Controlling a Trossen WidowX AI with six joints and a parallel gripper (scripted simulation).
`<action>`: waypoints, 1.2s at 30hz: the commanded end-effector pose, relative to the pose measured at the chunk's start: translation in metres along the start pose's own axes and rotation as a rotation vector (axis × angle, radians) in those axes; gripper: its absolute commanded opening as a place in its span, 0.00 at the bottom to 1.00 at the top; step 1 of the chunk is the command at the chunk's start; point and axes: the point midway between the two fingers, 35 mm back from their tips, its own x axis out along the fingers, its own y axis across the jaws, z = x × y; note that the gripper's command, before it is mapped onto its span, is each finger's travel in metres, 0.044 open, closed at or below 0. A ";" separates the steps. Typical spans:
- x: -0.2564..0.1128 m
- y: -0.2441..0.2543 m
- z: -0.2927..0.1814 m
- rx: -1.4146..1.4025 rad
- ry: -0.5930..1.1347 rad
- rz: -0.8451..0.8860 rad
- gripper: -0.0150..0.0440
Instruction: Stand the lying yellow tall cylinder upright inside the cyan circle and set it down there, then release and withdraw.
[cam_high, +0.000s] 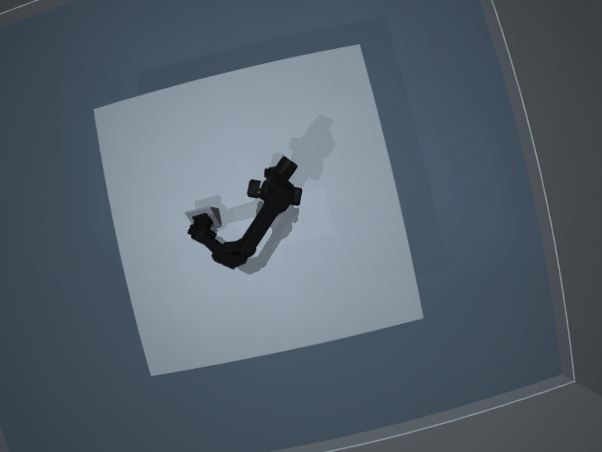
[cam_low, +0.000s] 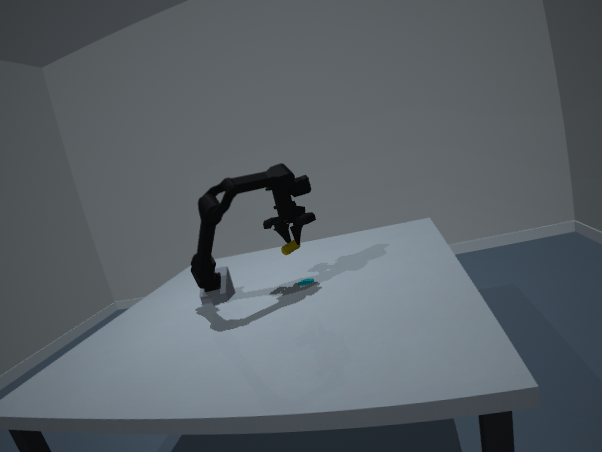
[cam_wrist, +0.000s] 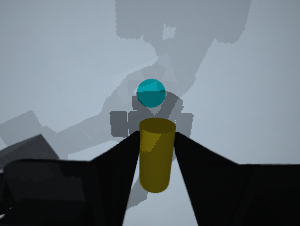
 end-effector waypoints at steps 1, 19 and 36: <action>-0.002 0.004 0.014 -0.008 -0.006 -0.002 0.43; 0.008 0.008 0.015 -0.002 -0.080 0.078 0.43; 0.017 0.013 0.015 0.008 -0.178 0.160 0.43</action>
